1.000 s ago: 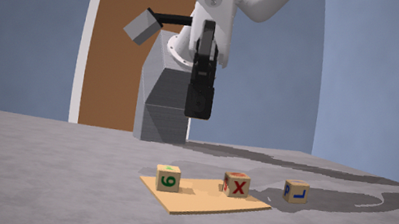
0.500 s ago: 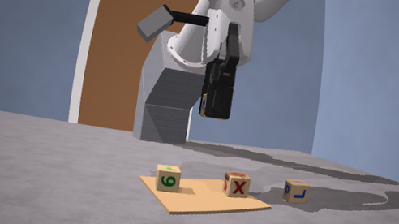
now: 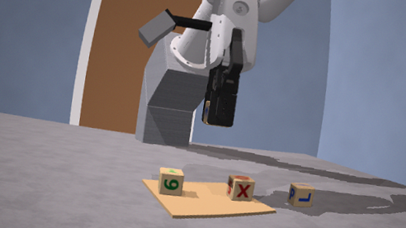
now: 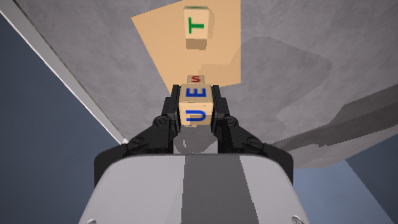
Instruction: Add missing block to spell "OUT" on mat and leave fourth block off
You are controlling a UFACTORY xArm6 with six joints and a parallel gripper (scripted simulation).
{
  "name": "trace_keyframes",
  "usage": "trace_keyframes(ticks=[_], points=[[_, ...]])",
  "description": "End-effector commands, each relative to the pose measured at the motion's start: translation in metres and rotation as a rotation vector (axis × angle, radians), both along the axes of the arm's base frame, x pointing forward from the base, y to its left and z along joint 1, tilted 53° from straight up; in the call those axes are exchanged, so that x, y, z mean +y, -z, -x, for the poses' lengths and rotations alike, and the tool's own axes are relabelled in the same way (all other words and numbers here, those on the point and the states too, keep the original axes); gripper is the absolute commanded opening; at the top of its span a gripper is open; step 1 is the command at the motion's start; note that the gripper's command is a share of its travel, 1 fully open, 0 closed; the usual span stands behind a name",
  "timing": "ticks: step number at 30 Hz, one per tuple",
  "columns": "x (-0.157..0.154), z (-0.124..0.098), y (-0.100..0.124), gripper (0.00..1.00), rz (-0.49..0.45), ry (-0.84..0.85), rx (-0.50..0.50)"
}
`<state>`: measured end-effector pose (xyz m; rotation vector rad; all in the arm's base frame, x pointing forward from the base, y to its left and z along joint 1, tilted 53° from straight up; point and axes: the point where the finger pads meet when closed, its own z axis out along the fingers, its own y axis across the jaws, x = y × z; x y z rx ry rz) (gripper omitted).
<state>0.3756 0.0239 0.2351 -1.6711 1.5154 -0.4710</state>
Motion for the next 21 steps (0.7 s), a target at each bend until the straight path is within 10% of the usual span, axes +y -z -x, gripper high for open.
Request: trace_keyframes(ticks=[1, 21], points=[[0.002, -0.005, 0.003, 0.27, 0.0, 0.0, -0.003], [0.026, -0.06, 0.049, 0.27, 0.0, 0.0, -0.002]])
